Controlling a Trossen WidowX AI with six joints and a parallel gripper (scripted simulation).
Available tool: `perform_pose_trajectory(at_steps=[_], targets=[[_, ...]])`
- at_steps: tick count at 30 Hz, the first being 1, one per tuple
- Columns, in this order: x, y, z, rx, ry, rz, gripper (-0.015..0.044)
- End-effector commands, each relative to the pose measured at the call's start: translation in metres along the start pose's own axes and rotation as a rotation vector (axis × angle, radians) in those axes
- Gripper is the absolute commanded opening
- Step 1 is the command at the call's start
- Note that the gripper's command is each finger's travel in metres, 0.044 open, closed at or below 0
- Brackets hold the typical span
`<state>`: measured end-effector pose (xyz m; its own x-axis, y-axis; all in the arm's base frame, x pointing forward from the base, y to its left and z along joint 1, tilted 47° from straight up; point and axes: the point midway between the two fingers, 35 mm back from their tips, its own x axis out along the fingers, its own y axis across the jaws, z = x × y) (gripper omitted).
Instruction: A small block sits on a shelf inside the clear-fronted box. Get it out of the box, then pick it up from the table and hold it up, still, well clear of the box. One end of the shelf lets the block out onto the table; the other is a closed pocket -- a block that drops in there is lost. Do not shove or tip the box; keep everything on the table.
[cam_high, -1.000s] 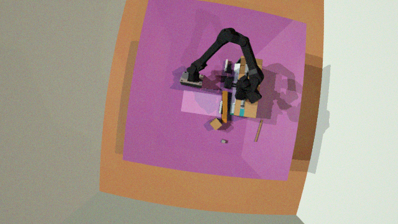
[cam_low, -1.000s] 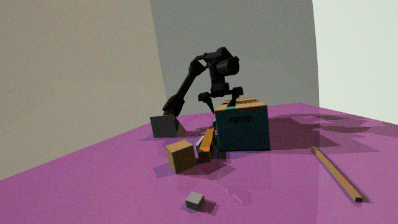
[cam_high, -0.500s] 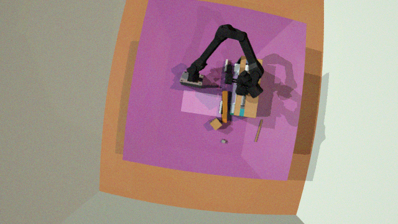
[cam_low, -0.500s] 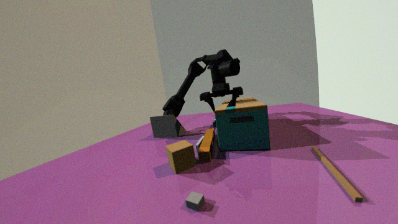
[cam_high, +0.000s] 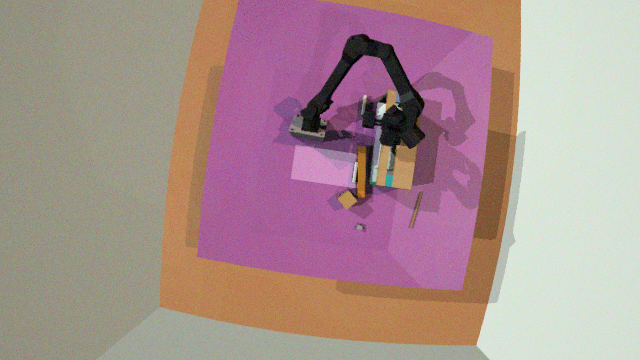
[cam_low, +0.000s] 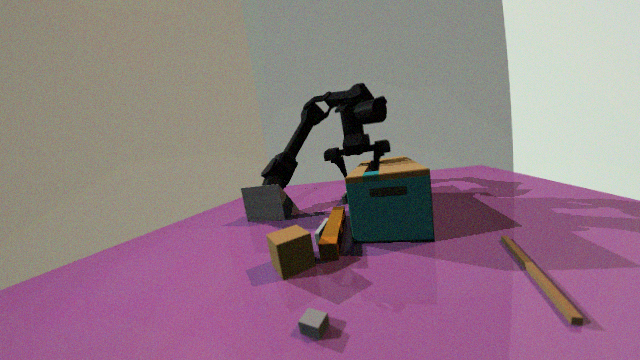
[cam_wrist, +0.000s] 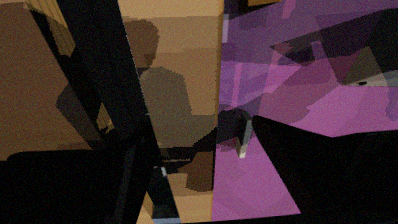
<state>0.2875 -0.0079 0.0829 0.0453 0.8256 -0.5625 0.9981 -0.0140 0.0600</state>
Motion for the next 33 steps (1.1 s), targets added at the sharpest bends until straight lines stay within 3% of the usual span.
perform_pose_trajectory(at_steps=[1,33], targets=[[0.002,-0.001,-0.008,0.003,0.004,-0.001,0.0400],[0.010,0.000,-0.064,0.004,0.006,-0.001,0.0400]])
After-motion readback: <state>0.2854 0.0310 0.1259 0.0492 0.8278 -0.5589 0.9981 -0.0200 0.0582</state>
